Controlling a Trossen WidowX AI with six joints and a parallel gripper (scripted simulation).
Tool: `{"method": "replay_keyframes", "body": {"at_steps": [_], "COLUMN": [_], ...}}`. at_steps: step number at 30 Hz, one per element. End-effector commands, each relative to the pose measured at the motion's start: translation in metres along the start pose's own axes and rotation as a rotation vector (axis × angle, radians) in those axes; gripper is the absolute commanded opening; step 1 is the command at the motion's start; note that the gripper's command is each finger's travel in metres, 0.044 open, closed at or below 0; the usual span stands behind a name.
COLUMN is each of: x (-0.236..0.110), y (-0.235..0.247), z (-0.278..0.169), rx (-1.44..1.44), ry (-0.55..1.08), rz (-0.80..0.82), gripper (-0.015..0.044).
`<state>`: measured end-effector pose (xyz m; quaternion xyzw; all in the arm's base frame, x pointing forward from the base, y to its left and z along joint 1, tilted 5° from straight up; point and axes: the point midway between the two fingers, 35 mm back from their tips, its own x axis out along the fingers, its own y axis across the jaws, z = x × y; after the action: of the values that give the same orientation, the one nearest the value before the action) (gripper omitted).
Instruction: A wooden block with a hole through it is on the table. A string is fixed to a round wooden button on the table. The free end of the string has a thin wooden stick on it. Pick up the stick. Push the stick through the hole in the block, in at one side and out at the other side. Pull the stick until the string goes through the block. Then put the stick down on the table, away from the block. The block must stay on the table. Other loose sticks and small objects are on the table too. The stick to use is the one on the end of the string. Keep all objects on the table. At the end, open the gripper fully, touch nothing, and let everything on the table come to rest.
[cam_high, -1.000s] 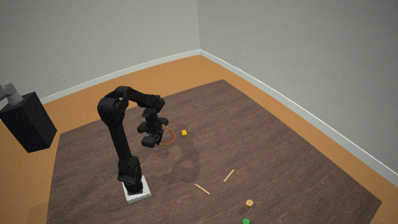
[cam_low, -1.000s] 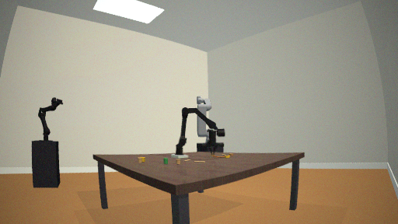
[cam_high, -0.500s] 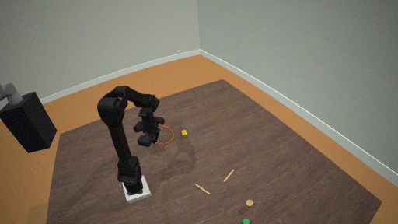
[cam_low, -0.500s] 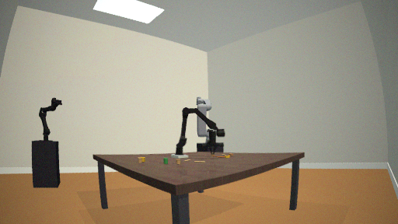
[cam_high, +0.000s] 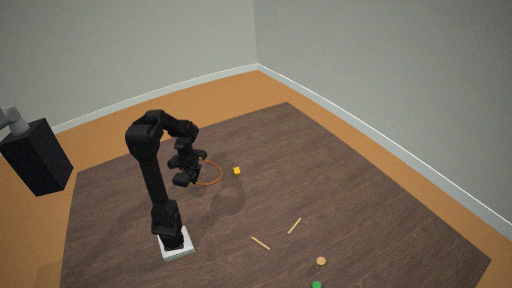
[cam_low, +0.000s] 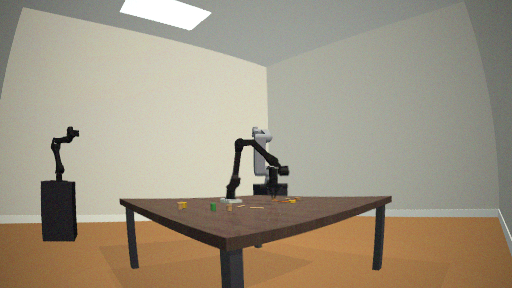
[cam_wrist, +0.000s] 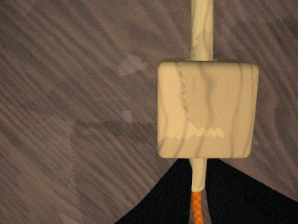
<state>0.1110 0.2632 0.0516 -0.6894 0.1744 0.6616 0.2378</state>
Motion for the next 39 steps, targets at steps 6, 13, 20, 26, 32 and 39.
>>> {"method": "replay_keyframes", "body": {"at_steps": [6,13,20,26,32,39], "x": [0.000,-0.078,-0.077,-0.077,-0.077,-0.077], "y": [0.000,0.000,-0.003,-0.003,-0.003,-0.002], "z": [-0.001,0.000,0.000,0.009,0.019,0.031], "rx": [0.001,0.002,0.015,0.506,1.061,1.708], "ry": [0.000,0.000,-0.004,-0.006,-0.008,-0.009], "rz": [0.000,0.000,-0.013,-0.010,-0.007,-0.003], "gripper": [0.0124,0.0124,0.0124,0.0124,0.0124,0.0124]}}
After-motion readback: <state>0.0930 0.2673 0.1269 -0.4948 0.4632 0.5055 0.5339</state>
